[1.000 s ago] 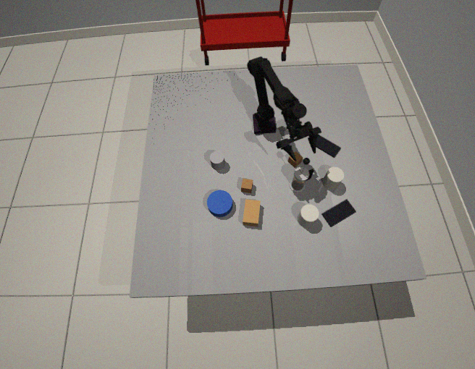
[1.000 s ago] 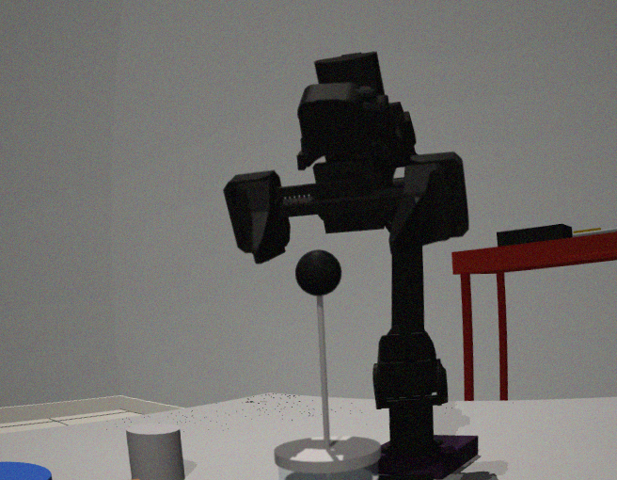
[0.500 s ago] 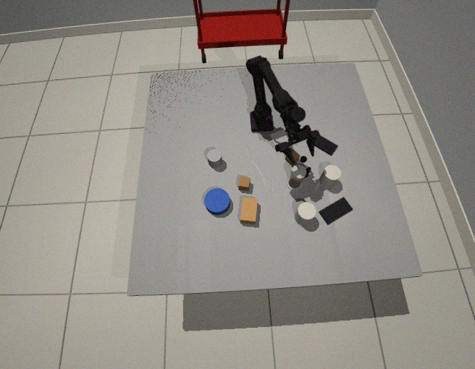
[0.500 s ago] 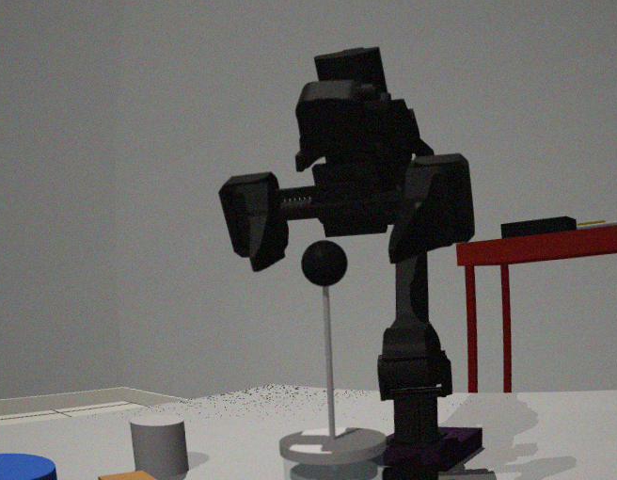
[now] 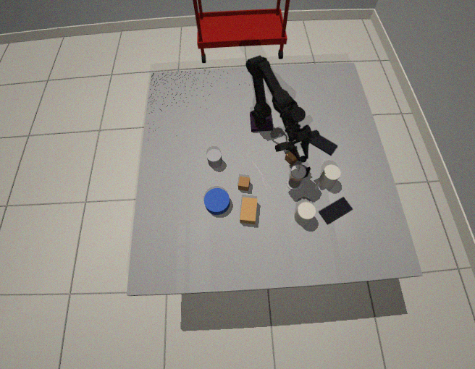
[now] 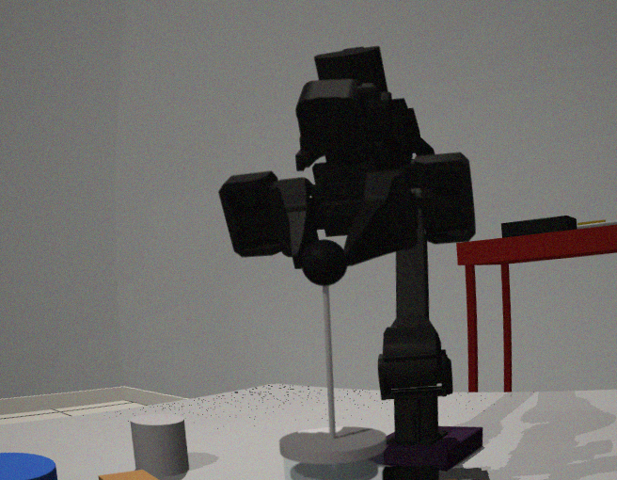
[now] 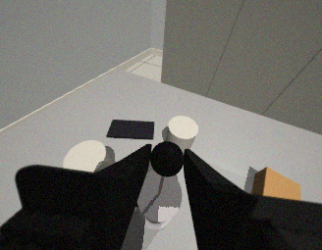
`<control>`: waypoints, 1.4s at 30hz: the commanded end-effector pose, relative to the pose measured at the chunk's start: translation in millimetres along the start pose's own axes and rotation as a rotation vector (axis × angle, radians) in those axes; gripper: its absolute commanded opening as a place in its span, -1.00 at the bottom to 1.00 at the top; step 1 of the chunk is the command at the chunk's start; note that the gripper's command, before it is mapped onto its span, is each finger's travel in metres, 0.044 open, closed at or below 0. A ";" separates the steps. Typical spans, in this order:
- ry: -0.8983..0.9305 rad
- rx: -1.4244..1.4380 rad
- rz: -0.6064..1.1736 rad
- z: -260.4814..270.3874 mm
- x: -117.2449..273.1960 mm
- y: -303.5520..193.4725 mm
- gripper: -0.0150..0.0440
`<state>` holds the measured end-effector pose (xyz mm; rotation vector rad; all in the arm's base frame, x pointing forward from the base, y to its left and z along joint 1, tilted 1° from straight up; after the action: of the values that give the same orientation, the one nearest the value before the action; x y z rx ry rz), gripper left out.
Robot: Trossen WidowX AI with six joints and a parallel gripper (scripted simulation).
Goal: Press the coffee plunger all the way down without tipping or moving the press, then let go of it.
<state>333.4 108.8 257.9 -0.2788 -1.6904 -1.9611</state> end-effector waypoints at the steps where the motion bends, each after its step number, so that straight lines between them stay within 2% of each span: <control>1: 0.002 -0.004 -0.002 0.3 -0.2 0.3 -0.11; 42: 0.003 -0.004 -0.002 -10.8 -36.7 -44.6 -0.11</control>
<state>344.3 111.5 230.9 -0.1987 -1.7101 -2.0164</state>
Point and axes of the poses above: the point midway between the two fingers, 35 mm back from their tips, its own x axis back along the fingers, its own z axis across the jaws, y = z × x, the point moved 2 cm from there along x, back along the fingers, and after that the axes turned 14 degrees about -x, right-handed, at the moved point
